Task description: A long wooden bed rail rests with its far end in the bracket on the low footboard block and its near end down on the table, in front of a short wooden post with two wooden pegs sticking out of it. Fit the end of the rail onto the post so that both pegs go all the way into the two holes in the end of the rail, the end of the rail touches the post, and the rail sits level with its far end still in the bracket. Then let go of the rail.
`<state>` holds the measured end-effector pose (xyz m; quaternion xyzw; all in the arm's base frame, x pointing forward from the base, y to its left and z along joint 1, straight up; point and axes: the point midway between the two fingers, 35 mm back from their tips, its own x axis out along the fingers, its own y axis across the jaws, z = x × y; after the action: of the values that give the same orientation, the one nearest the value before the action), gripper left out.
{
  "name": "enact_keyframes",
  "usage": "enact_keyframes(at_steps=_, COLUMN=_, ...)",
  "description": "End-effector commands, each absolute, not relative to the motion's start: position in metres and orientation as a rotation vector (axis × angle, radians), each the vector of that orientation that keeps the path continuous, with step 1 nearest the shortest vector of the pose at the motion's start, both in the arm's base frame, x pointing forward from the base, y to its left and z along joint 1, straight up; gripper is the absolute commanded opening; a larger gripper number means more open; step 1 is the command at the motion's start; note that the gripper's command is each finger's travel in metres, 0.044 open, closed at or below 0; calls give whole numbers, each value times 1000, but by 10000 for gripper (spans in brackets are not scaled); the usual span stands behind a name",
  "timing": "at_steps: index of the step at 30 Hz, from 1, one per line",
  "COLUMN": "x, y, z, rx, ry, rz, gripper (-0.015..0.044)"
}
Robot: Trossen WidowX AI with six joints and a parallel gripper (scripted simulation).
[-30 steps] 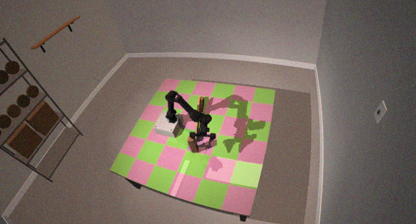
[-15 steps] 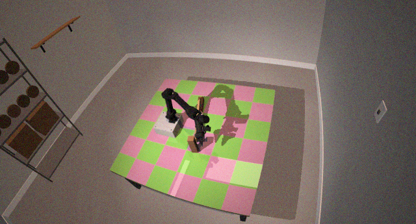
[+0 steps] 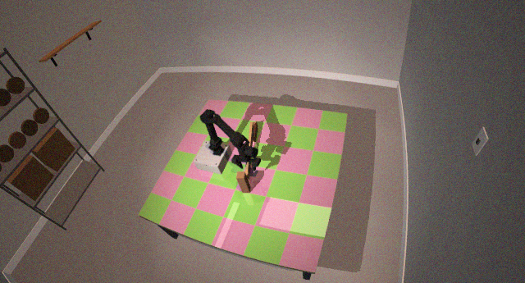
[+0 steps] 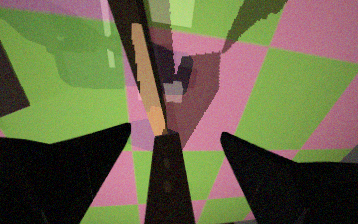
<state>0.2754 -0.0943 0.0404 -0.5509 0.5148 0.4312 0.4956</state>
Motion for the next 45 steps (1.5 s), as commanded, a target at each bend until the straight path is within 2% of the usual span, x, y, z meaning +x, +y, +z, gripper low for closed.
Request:
enact_keyframes(at_steps=1, x=248, y=-70, z=36, rx=-1392, ry=1081, rz=1366, gripper=440)
enact_keyframes(at_steps=45, x=250, y=-70, z=-23, rx=-1391, ry=1081, rz=1366, gripper=440)
